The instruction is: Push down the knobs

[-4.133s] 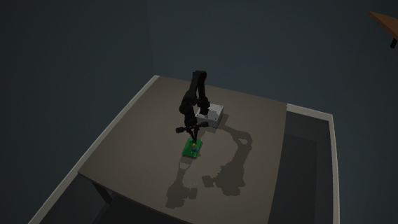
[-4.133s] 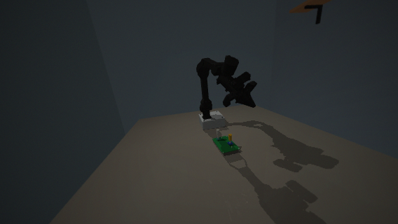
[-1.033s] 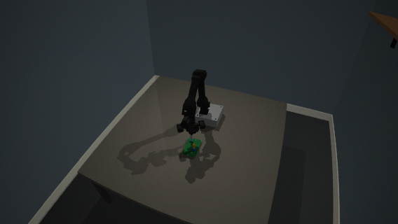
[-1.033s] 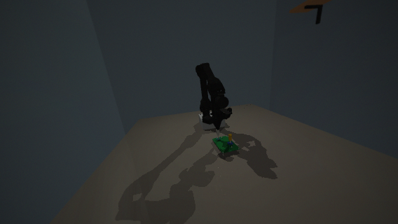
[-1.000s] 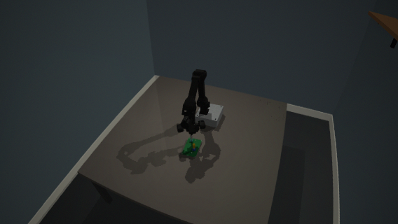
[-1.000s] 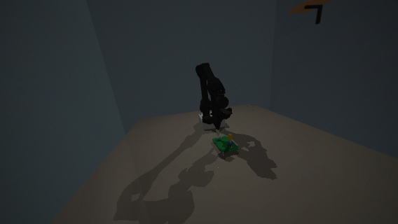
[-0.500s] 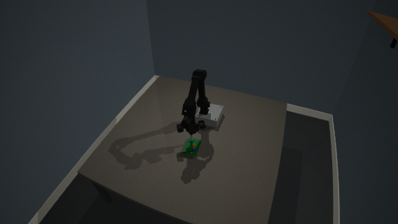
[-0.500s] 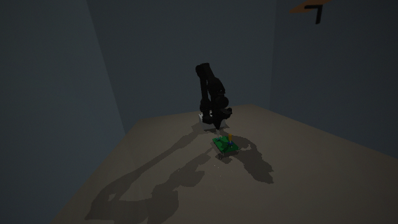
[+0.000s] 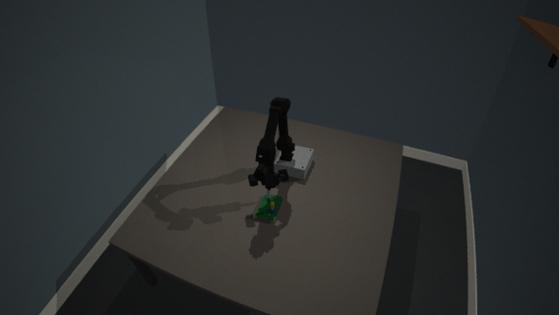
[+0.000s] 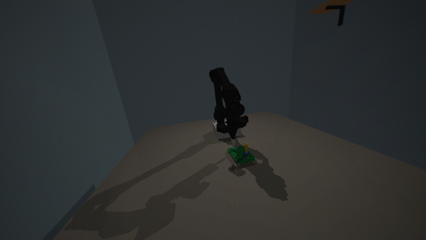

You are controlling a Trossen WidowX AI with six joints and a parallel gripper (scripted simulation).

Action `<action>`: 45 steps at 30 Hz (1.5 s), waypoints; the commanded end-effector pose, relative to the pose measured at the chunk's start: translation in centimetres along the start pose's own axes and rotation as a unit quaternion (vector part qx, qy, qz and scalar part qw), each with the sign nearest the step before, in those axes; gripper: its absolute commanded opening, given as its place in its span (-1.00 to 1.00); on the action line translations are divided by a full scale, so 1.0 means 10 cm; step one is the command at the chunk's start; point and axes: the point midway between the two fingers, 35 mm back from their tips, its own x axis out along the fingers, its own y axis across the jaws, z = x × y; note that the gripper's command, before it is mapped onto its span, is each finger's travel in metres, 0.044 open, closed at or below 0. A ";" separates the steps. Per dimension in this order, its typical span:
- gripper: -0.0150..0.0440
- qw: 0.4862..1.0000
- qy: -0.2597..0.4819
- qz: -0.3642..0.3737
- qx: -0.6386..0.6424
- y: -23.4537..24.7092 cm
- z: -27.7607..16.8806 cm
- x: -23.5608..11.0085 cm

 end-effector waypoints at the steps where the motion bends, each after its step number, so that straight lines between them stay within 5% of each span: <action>1: -0.49 1.000 0.002 -0.002 -0.003 -0.01 0.00 0.05; 45: -0.49 1.000 0.002 -0.002 -0.003 -0.01 0.00 0.20</action>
